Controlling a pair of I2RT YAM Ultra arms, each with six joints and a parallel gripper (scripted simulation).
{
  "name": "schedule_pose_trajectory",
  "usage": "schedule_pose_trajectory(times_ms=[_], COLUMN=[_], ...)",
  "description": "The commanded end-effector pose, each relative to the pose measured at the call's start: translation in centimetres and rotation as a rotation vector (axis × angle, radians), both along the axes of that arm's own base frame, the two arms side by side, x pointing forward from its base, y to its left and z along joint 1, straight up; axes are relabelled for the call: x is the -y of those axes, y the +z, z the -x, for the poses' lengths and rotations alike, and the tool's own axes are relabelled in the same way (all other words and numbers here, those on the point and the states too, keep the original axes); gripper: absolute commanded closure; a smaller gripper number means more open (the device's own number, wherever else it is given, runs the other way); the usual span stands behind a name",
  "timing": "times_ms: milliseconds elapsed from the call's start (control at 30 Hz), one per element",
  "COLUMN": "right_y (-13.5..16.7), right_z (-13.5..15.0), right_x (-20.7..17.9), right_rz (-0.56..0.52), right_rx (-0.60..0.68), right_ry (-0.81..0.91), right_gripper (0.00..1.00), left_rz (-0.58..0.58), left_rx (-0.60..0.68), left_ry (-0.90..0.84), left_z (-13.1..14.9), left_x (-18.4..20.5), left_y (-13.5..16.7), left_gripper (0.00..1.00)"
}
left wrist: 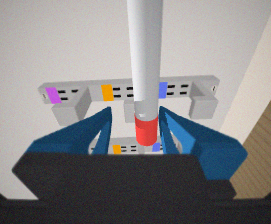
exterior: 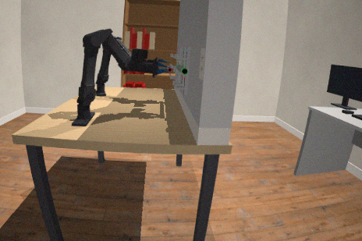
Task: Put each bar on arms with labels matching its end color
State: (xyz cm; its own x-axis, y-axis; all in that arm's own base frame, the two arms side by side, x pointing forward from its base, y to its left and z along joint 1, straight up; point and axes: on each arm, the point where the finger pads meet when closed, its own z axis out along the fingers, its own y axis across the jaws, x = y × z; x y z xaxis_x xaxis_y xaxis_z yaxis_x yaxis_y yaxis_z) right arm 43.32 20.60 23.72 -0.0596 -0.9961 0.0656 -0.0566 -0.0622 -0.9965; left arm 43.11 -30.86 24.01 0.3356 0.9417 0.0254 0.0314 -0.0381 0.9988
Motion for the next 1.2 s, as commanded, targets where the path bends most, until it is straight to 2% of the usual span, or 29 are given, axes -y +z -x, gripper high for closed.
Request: schedule_pose_trajectory(times_ms=[0, 233, 300, 800, 1167], right_y=[2.9, 3.0, 3.0, 3.5, 4.0], right_z=[-0.2, -0.2, -0.2, -0.2, -0.2], right_x=[0.3, 0.3, 0.3, 0.3, 0.3], right_rz=[-0.063, -0.063, -0.063, -0.062, -0.062], right_rx=[0.058, 0.058, 0.058, 0.057, 0.057], right_ry=[-0.006, -0.006, -0.006, -0.005, -0.005], right_gripper=[1.00, 1.00, 1.00, 1.00, 1.00], left_rz=[0.044, 0.044, 0.044, 0.043, 0.043], left_rx=[0.031, 0.031, 0.031, 0.030, 0.030], left_ry=[0.002, 0.002, 0.002, 0.001, 0.001], left_z=[0.0, 0.0, 0.0, 0.0, 0.0], left_x=[-0.2, -0.2, -0.2, -0.2, -0.2], left_y=[1.3, 1.3, 1.3, 1.3, 1.3], left_gripper=[0.48, 0.33, 0.33, 0.00, 0.00])
